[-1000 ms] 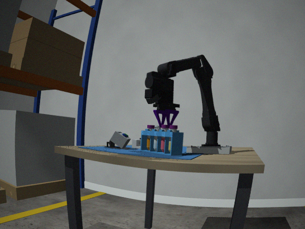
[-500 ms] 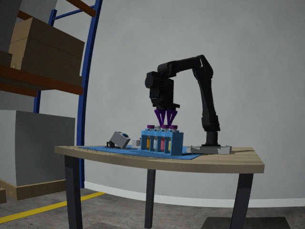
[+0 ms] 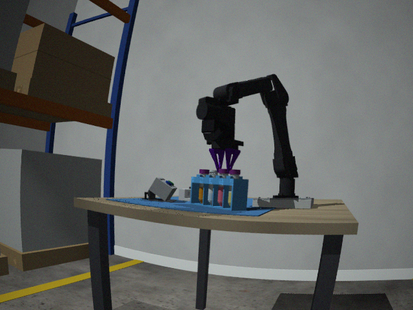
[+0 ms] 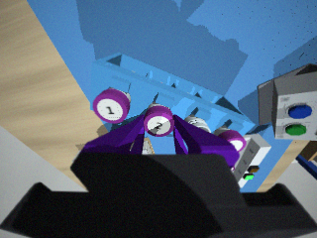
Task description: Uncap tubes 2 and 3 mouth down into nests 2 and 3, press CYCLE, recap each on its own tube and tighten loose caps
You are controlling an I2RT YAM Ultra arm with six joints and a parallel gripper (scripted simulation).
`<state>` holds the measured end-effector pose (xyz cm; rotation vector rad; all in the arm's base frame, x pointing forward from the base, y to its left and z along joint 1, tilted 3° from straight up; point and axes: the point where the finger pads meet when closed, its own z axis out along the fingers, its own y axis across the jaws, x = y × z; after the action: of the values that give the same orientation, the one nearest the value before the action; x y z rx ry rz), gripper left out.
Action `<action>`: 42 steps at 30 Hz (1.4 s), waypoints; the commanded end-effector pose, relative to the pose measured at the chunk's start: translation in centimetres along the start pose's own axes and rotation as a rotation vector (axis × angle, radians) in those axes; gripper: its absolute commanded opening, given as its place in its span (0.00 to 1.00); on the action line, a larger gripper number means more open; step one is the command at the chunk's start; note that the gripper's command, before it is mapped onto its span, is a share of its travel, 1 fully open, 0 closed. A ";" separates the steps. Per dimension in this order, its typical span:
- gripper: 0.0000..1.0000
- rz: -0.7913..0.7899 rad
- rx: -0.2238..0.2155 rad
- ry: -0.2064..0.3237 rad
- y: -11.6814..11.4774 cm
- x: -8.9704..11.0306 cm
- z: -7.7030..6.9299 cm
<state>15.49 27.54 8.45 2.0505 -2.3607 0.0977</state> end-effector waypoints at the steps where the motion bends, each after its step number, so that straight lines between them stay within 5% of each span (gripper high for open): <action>1: 0.00 0.118 0.005 -0.017 -0.1 -0.2 -0.4; 21: 0.00 0.718 0.000 -0.018 -0.1 -0.2 -0.4; 28: 0.00 0.737 0.000 -0.018 -0.1 -0.2 -0.4; 29: 0.49 0.737 0.000 -0.018 -0.1 -0.2 -0.3; 42: 0.49 0.697 0.000 -0.018 -0.1 -0.2 -0.3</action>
<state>15.47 27.50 8.35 1.0998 -2.9505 0.1002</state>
